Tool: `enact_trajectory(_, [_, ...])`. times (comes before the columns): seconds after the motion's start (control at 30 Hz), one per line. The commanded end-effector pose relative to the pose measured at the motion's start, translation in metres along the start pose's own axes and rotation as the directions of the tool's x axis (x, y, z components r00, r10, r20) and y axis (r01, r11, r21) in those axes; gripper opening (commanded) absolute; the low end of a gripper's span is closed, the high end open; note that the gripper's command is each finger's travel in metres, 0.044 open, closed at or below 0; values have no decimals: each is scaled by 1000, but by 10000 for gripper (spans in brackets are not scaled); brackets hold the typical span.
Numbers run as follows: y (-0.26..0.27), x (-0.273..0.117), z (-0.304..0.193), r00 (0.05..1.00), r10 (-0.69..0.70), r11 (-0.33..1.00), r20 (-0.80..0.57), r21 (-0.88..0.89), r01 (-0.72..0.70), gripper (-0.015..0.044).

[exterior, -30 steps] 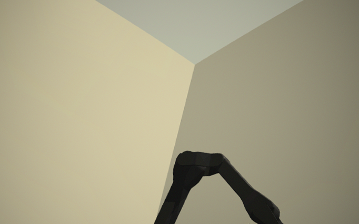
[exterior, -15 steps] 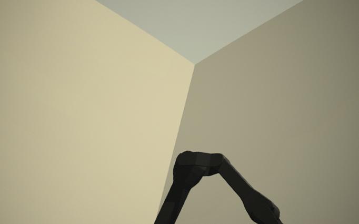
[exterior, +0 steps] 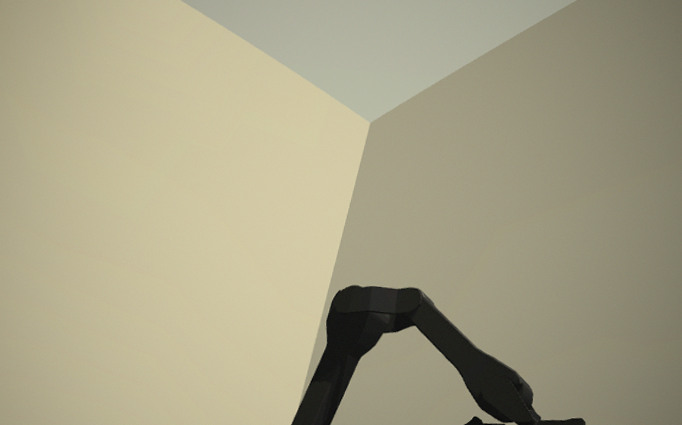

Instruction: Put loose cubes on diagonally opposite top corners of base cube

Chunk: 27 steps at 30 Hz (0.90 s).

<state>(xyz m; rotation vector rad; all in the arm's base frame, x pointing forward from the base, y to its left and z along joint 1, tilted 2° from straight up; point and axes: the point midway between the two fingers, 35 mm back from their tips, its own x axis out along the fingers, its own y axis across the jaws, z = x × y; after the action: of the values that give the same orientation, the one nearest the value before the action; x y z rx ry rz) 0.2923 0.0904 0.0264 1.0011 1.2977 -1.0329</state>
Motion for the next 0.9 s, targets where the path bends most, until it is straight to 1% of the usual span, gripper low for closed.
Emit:
enact_trajectory(0.0, [1,-8,0,1000,7,1000,0,1,-7,205])
enact_trajectory(0.3, [1,-20,0,1000,7,1000,0,1,-7,205])
enact_trajectory(0.47, [1,-20,0,1000,7,1000,0,1,-7,205])
enact_trajectory(0.5, [0,-18,1,1000,4,1000,0,-5,-4,231])
enact_trajectory(0.53, [0,-19,5,1000,4,1000,0,-16,-4,258])
enact_trajectory(0.57, [-2,-21,12,1000,4,999,0,-35,-4,265])
enact_trajectory(0.87, [-28,-45,82,1000,2,969,4,-245,-1,265])
